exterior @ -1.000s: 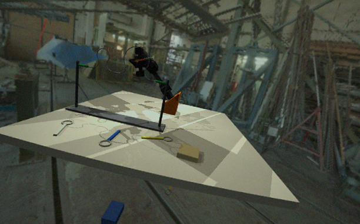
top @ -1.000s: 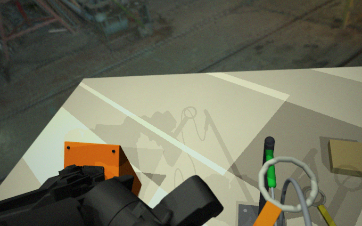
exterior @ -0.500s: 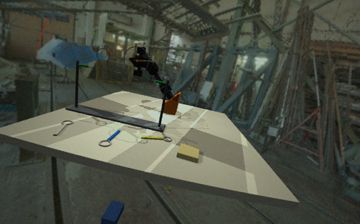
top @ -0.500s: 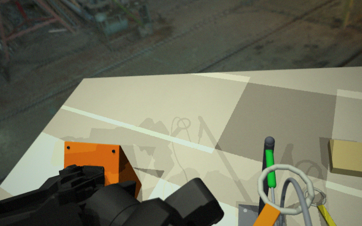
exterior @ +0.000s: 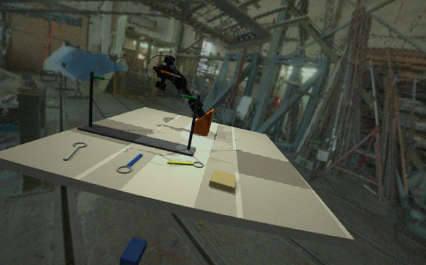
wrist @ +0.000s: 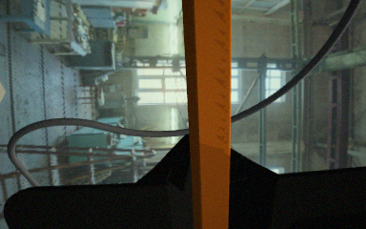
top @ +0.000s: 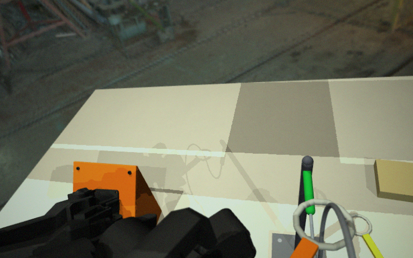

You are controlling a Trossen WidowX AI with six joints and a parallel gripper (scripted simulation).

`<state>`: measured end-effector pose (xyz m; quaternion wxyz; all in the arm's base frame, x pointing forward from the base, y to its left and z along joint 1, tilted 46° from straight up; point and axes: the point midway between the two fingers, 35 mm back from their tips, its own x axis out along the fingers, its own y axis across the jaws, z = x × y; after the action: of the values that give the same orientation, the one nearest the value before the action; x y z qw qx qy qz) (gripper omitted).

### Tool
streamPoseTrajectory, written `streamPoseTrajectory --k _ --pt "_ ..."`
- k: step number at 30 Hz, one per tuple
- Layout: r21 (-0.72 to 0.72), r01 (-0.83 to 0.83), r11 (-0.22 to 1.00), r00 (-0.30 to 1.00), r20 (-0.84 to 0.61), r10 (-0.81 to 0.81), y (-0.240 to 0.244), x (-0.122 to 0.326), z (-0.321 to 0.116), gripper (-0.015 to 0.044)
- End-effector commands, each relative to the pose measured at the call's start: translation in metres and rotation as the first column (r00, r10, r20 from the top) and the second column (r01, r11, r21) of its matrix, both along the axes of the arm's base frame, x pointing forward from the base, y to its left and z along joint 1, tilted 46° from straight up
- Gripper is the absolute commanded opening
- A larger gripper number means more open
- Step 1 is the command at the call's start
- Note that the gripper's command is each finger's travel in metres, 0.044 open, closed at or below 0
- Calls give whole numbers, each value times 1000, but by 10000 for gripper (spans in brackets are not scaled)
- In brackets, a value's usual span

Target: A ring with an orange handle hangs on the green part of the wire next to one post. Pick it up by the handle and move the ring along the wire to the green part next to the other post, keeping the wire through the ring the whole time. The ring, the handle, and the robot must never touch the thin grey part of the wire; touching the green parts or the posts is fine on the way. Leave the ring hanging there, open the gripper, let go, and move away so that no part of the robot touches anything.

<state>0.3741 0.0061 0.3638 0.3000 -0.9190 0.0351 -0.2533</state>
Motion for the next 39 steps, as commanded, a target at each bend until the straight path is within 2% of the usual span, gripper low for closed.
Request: streamPoseTrajectory --k 1,22,31,39 --pt "-53 -2 999 1000 0 2 2 0 1 -150" --pt "-241 -3 970 1000 -2 3 1 0 2 -150" --pt "-216 -2 976 1000 0 2 -10 -1 -2 -150" --pt "-111 0 994 1000 3 1 -28 -1 -10 -150"
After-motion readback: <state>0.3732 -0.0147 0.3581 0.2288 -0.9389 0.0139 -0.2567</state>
